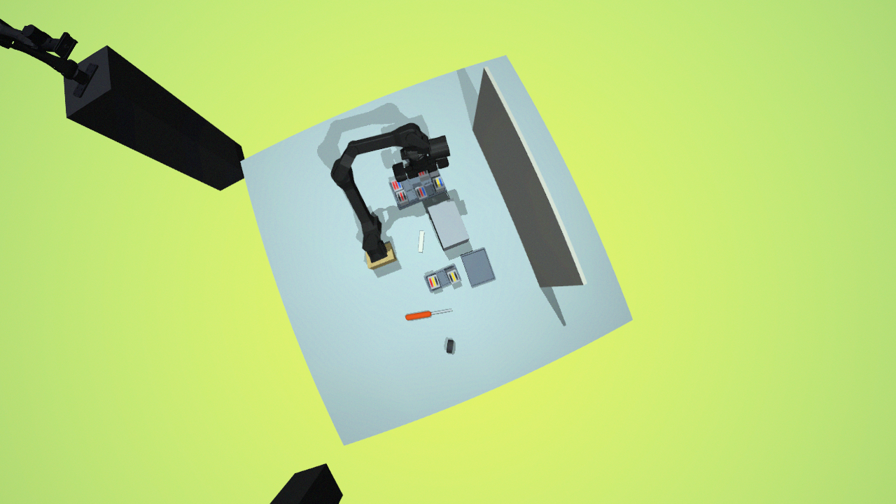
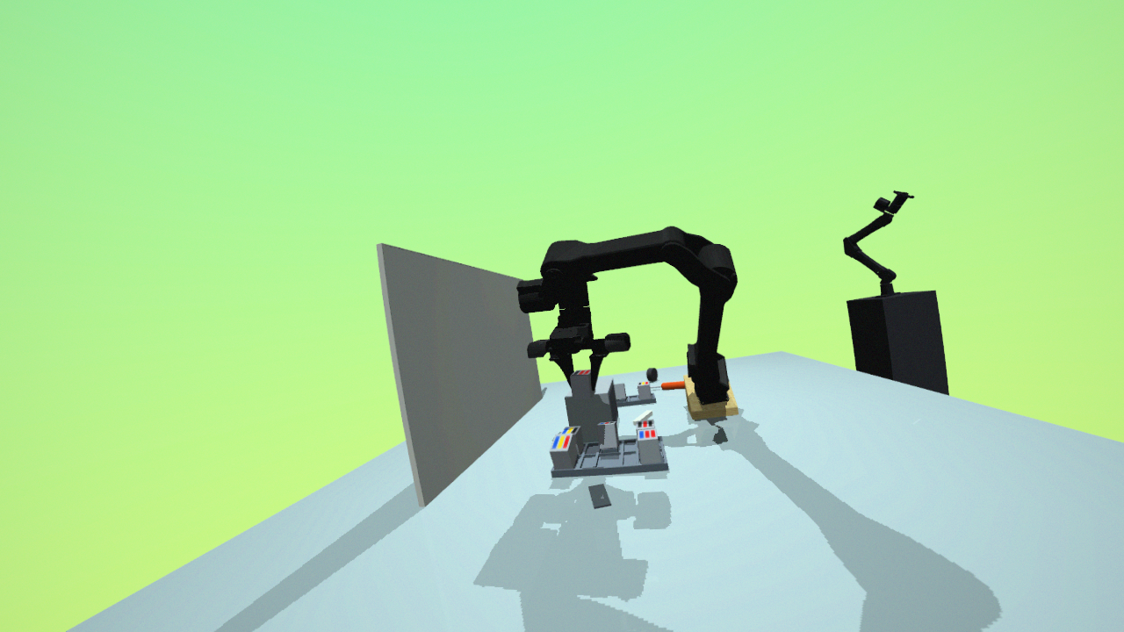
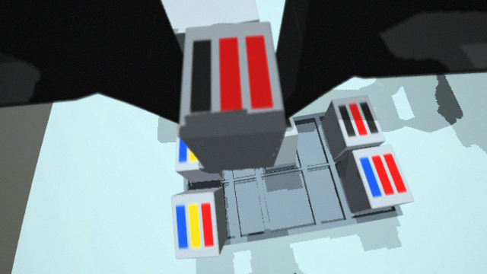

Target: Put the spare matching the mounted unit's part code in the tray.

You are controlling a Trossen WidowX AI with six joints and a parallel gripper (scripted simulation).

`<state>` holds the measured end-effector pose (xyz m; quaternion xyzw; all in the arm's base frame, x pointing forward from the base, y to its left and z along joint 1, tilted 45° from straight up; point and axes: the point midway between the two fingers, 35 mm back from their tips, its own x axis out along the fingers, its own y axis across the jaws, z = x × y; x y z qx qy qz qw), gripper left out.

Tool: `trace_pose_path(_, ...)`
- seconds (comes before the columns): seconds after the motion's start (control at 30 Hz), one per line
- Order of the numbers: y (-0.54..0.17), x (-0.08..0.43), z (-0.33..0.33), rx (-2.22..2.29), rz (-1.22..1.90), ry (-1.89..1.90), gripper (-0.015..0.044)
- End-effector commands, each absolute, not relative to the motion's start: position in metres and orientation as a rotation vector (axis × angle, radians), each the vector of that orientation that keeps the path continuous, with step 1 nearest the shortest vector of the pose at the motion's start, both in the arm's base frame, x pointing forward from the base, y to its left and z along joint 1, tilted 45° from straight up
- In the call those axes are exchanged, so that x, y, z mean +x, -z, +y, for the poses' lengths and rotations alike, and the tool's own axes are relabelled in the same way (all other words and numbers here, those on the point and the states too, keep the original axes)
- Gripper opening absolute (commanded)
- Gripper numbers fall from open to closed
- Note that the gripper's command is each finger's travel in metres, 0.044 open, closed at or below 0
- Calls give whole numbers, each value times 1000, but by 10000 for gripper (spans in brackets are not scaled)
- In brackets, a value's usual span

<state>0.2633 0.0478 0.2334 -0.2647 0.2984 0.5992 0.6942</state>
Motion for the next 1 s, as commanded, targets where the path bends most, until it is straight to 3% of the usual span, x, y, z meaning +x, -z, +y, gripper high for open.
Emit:
trace_pose_path(0.0,-222,280,30,-587,693,-1327,0)
trace_pose_path(0.97,-125,346,-97,-570,762,-1306,0)
